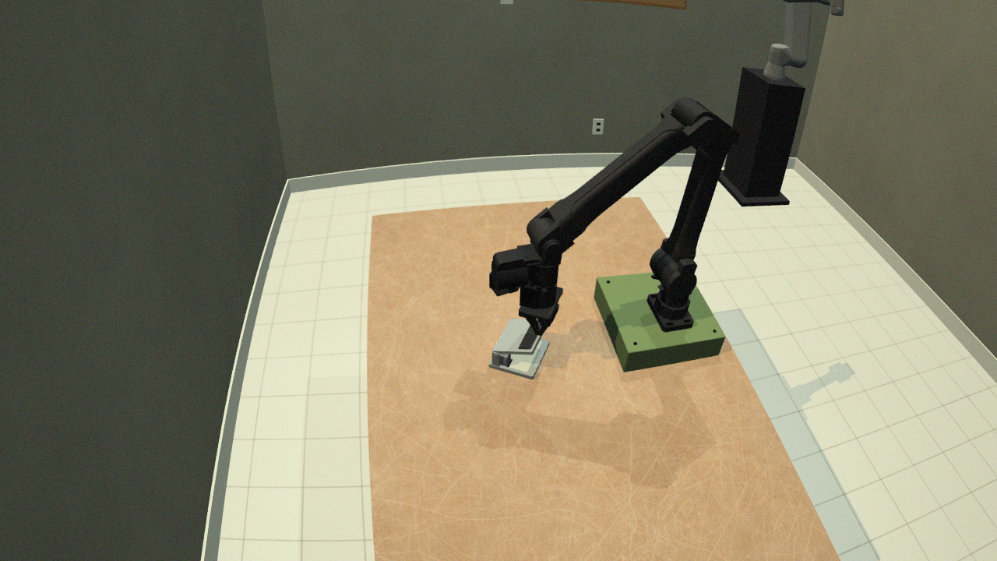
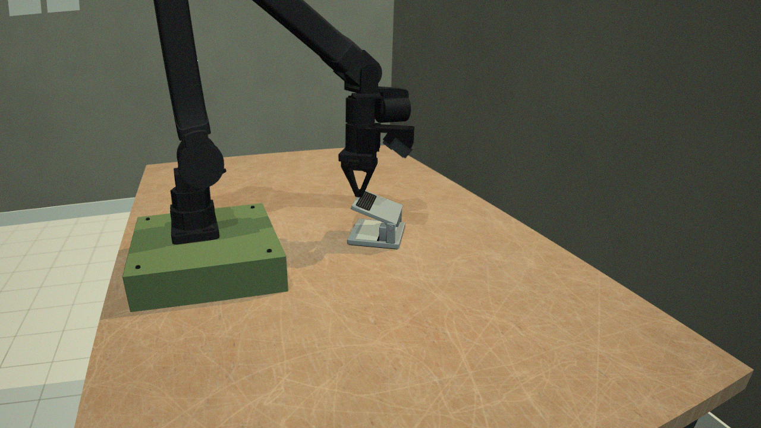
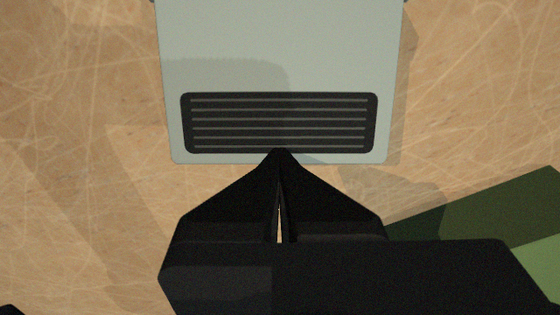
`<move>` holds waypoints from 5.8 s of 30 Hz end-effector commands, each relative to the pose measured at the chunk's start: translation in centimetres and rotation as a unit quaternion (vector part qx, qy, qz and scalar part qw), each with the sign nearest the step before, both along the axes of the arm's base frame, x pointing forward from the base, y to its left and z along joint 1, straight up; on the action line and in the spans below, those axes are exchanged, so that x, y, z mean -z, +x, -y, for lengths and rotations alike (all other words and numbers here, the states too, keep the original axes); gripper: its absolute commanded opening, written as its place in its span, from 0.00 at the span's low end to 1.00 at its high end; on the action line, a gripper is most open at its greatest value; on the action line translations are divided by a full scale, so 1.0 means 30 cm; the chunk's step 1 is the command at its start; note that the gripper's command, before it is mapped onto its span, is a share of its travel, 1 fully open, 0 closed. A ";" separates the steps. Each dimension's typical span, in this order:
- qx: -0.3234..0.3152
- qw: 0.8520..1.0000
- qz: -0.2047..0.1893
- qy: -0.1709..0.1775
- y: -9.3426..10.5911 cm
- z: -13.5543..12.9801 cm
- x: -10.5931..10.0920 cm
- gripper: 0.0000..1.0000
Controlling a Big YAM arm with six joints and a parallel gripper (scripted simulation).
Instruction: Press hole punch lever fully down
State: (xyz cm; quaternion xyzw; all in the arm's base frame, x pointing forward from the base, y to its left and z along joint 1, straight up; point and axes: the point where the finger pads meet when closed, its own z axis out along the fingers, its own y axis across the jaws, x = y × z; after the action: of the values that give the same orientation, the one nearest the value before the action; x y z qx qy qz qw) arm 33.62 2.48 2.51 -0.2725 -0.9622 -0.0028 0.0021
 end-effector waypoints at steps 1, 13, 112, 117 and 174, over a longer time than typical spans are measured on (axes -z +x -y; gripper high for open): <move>-0.002 1.000 -0.001 -0.001 0.006 -0.016 0.051 0.00; -0.002 1.000 -0.001 -0.001 0.006 -0.016 0.051 0.00; 0.000 1.000 -0.001 0.001 0.000 -0.017 0.118 0.00; 0.000 1.000 -0.001 0.001 0.000 -0.017 0.118 0.00; -0.002 1.000 -0.001 -0.001 -0.015 -0.021 0.152 0.00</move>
State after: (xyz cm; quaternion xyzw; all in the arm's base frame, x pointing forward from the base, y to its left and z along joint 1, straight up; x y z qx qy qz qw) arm 34.65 2.65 1.02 -0.2731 -0.9616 -0.0118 -0.0245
